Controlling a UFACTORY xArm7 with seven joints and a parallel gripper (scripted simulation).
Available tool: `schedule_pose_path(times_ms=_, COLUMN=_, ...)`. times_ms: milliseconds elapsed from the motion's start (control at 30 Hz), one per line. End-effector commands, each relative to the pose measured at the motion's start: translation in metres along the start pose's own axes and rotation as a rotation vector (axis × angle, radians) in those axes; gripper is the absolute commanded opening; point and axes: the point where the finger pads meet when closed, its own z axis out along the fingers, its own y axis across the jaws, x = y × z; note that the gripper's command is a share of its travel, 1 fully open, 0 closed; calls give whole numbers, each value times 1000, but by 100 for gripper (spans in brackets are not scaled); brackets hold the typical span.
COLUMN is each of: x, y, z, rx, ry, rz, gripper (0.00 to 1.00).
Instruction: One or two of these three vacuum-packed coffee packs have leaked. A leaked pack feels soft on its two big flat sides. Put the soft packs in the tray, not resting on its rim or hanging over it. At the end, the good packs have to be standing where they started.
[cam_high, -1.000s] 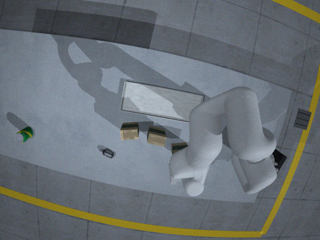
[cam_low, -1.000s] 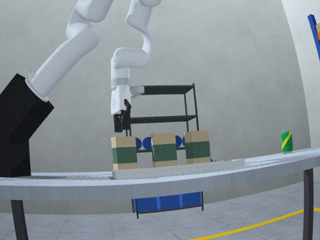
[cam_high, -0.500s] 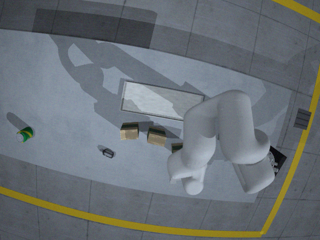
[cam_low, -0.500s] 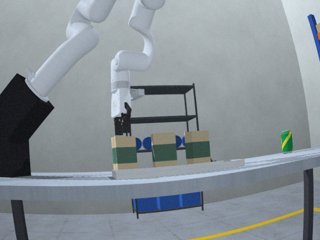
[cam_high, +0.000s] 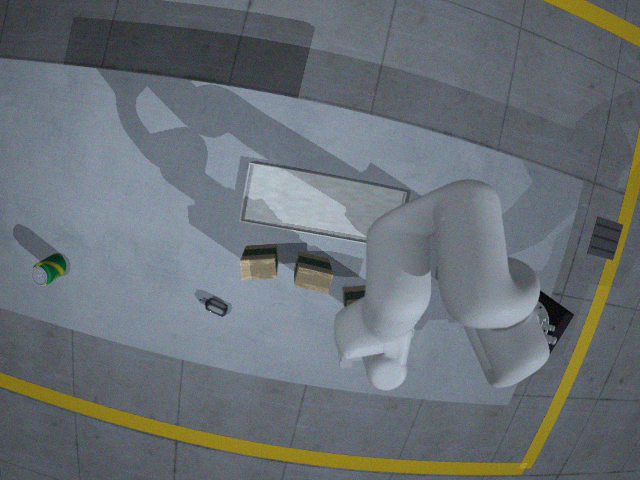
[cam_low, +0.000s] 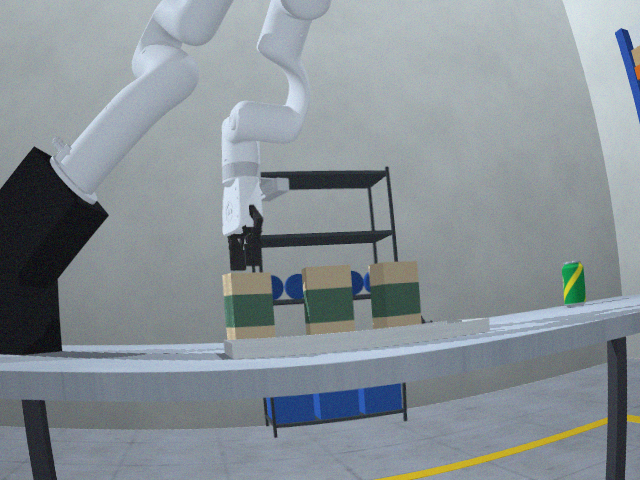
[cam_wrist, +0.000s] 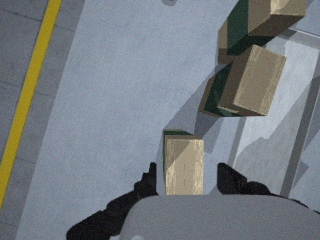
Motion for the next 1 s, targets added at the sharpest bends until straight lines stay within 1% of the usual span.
schedule_pose_path(times_ms=0, x=0, y=0, z=0, rx=1, ry=1, rz=0, gripper=83)
schedule_pose_path(times_ms=233, x=1, y=0, z=1, rx=1, ry=1, rz=0, gripper=83)
schedule_pose_path(times_ms=400, x=1, y=0, z=6, rx=1, ry=1, rz=0, gripper=83)
schedule_pose_path(times_ms=667, x=1, y=0, z=22, rx=1, ry=1, rz=0, gripper=83)
schedule_pose_path(times_ms=733, x=1, y=0, z=22, rx=1, ry=1, rz=0, gripper=83)
schedule_pose_path(times_ms=967, x=1, y=0, z=39, rx=1, ry=1, rz=0, gripper=83)
